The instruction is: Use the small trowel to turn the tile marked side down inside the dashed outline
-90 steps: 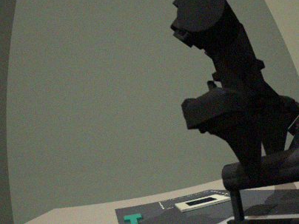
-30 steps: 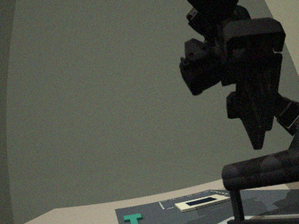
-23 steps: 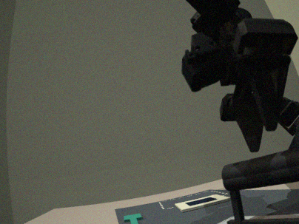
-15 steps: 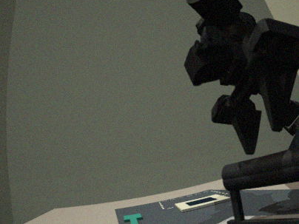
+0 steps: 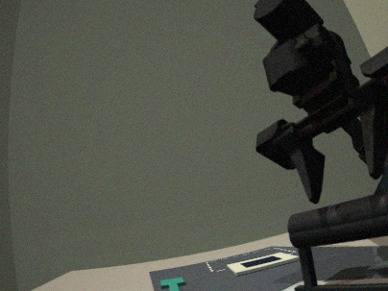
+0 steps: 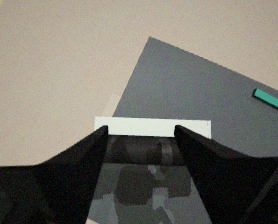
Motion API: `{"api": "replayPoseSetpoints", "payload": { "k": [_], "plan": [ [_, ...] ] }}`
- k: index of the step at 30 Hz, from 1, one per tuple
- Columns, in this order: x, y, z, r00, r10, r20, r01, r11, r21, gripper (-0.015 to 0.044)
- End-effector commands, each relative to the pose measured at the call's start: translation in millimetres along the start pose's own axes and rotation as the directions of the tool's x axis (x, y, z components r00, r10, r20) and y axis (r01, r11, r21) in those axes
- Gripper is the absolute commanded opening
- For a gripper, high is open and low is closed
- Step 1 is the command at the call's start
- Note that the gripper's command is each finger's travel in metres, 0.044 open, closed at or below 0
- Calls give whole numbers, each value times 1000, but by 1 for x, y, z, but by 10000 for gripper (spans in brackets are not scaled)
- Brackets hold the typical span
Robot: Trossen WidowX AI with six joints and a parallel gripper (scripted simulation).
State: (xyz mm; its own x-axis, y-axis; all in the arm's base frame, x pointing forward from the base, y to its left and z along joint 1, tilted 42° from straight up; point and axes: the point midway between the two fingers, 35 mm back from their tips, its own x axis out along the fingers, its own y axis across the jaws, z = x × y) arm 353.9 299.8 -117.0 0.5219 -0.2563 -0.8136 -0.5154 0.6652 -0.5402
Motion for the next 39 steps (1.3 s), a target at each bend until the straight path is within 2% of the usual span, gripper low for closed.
{"api": "replayPoseSetpoints", "payload": {
  "k": [1, 10, 15, 21, 29, 39],
  "plan": [
    [-1, -2, -2, 999, -3, 36, 8, 991, -134, 300],
    [-3, -2, -6, 993, -10, 114, 57, 907, -417, 300],
    [0, 12, -31, 996, 30, 84, 9, 904, -427, 300],
    [2, 9, -33, 993, 24, 117, 42, 845, -533, 300],
    [2, 1, -38, 982, 5, 187, 135, 675, -726, 300],
    [-1, -12, -46, 963, -29, 269, 258, 395, -882, 300]
  ]
}}
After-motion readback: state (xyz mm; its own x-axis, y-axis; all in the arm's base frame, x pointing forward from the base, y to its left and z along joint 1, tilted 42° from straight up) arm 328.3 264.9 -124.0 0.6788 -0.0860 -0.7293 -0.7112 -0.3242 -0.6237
